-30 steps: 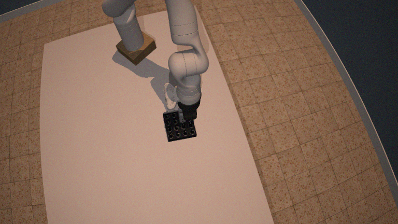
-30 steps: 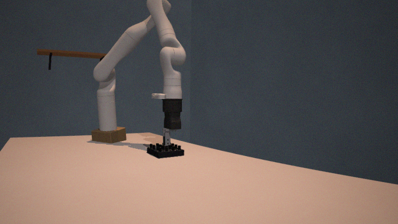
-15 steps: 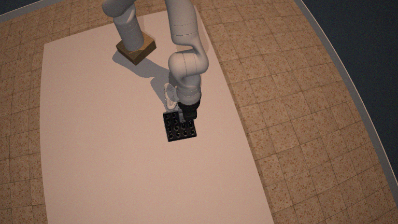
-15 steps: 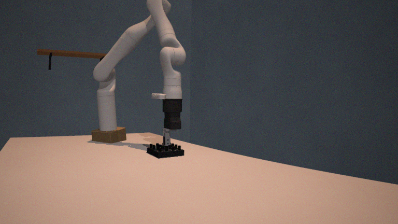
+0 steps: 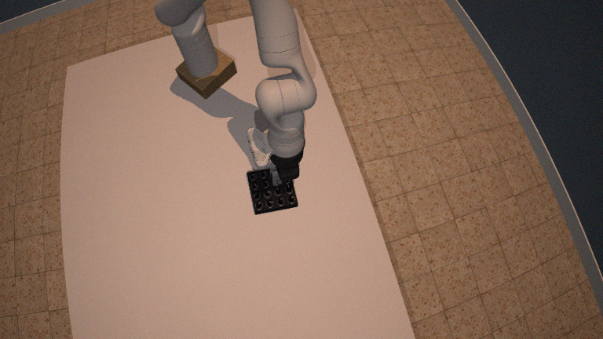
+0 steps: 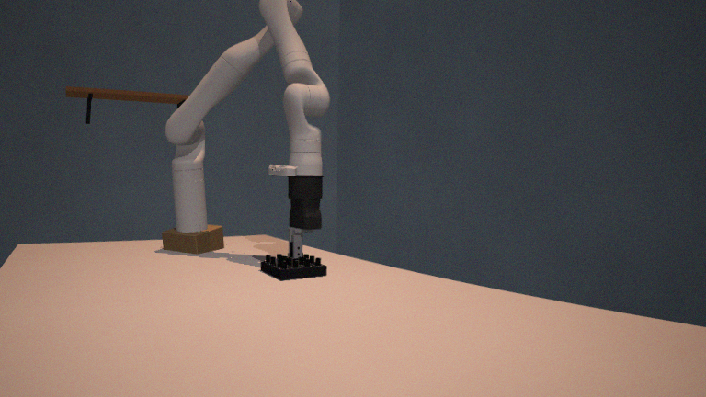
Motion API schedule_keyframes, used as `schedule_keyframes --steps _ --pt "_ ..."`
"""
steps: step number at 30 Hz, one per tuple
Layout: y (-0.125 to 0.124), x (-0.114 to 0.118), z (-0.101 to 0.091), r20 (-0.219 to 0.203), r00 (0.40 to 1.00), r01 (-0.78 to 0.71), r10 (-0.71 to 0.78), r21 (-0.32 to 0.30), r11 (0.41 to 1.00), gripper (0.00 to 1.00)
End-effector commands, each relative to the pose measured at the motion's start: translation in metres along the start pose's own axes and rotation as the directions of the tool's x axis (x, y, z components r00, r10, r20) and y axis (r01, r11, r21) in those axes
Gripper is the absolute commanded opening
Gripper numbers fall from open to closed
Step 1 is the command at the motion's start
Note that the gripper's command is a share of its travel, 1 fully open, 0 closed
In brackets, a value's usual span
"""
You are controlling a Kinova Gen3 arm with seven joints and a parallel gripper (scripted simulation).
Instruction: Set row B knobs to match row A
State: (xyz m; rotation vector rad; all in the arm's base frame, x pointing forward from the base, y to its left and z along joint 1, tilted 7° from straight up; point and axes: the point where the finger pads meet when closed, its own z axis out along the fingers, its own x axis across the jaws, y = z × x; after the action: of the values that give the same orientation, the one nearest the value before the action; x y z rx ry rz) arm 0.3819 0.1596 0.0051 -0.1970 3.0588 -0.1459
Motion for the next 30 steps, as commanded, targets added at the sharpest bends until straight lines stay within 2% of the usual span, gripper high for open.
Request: schedule_keyframes --steps 1,15,22,28,30 --pt "-0.0014 0.0007 0.0005 0.001 0.999 0.051 -0.051 0.001 0.999 0.30" --pt "-0.0015 0.0005 0.0004 0.001 0.966 0.260 -0.260 0.001 0.966 0.30" --pt "-0.0016 0.0006 0.0005 0.001 0.914 0.405 -0.405 0.002 0.914 0.30" --pt "-0.0017 0.0005 0.0005 0.001 0.848 0.530 -0.530 0.002 0.848 0.30" --pt "-0.0017 0.0005 0.0005 0.001 0.848 0.530 -0.530 0.002 0.848 0.30"
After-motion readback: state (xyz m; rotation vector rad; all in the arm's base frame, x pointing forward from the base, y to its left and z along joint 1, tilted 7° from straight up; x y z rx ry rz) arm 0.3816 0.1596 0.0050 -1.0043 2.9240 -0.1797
